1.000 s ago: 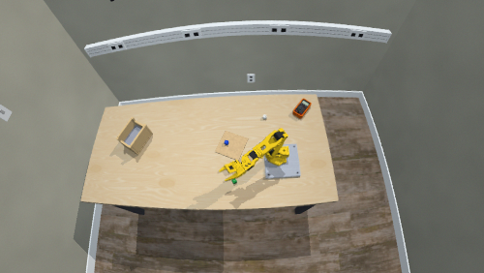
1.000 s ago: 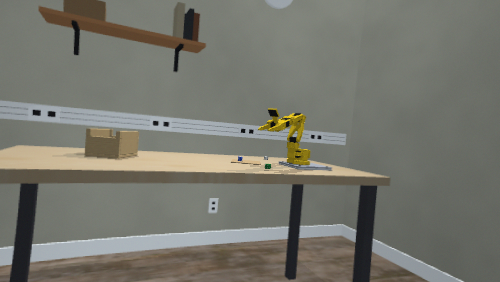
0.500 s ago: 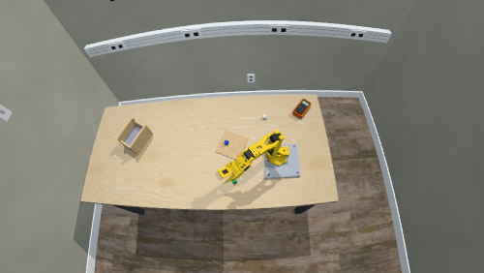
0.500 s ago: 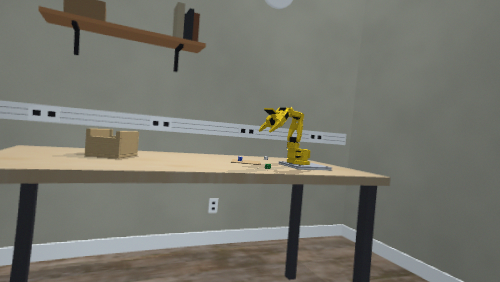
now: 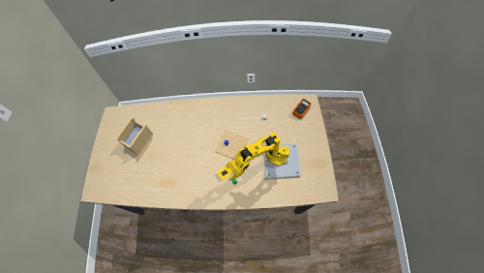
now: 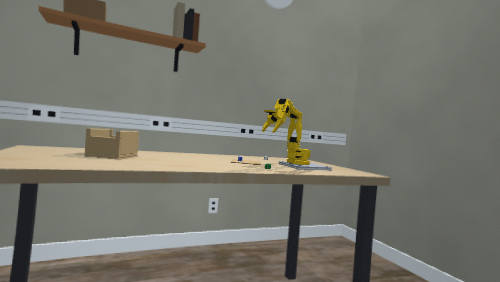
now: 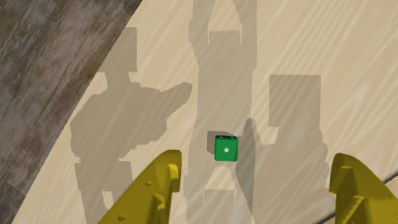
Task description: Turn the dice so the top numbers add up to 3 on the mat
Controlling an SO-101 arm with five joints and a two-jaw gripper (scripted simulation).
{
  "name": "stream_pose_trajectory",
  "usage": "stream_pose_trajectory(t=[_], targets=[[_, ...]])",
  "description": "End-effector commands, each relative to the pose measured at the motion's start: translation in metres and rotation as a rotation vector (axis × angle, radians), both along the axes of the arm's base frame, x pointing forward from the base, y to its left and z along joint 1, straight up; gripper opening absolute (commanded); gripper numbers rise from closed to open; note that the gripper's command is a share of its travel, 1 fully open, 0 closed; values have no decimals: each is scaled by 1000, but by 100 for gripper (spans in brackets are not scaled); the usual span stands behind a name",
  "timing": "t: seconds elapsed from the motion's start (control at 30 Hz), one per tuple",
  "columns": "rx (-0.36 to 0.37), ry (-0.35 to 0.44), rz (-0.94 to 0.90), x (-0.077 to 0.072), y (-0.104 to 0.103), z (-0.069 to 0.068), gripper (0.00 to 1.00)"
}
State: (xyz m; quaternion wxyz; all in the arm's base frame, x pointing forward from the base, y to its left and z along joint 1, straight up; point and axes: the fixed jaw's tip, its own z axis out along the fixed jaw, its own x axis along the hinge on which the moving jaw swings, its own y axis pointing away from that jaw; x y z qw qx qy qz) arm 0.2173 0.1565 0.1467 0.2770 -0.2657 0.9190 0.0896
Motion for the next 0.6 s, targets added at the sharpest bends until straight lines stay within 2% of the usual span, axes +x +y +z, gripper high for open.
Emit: stream_pose_trajectory(t=[0.0, 0.23, 0.57], targets=[[-23, 45, -1, -3, 0, 2, 28], [-49, 86, -2, -8, -2, 2, 28], [-54, 93, -2, -9, -3, 2, 28]])
